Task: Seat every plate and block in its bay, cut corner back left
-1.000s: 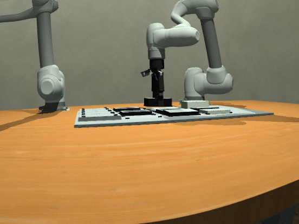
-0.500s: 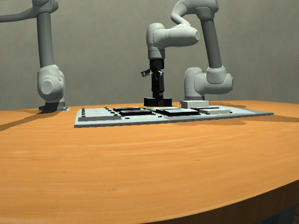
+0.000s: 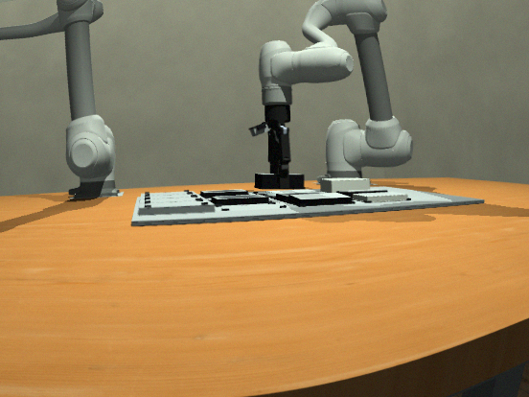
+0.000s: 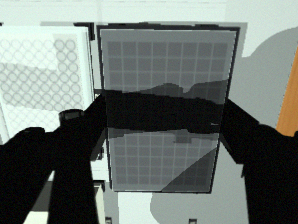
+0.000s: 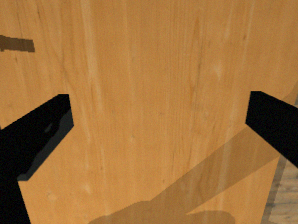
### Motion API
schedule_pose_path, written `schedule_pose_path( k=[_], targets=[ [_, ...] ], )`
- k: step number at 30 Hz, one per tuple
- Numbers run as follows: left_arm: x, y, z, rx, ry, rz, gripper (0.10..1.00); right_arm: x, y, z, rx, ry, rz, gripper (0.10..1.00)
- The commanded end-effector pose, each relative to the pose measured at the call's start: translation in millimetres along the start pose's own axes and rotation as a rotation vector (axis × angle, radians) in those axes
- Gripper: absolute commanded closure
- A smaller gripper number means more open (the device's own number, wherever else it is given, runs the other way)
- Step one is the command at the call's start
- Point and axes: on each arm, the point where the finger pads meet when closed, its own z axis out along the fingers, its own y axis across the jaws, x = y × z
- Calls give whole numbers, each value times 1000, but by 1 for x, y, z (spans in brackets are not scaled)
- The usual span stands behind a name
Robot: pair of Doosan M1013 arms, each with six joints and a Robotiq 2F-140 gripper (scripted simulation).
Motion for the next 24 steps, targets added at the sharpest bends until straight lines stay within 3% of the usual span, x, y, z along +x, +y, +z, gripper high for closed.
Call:
schedule_pose_path(
  k=[1,24],
  targets=[
    [0,0,-1,1,1,0,999,0,0,-1,0,1,0,98],
    [0,0,4,1,1,0,999,0,0,-1,0,1,0,98]
  ],
)
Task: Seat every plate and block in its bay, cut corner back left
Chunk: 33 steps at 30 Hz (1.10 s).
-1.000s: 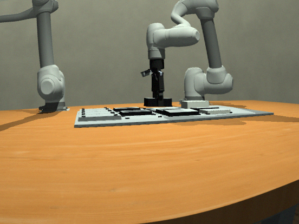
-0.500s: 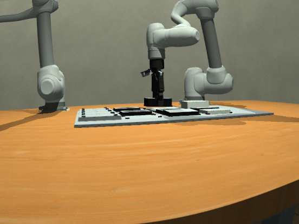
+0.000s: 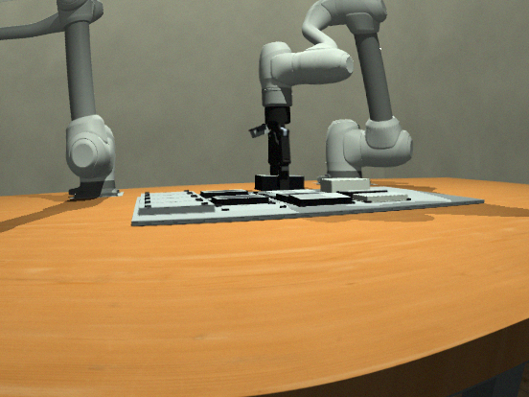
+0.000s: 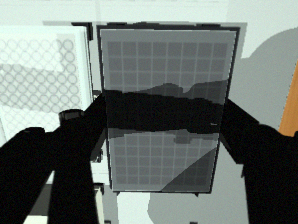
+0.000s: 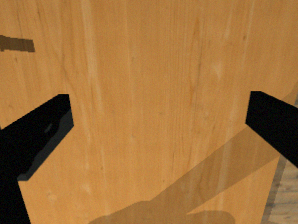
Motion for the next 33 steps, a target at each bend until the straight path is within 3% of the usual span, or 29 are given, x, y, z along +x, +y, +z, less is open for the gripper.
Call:
schedule_pose_path(
  k=[1,33],
  targets=[
    [0,0,0,1,1,0,999,0,0,-1,0,1,0,98],
    [0,-1,5,1,1,0,999,0,0,-1,0,1,0,98]
  ],
)
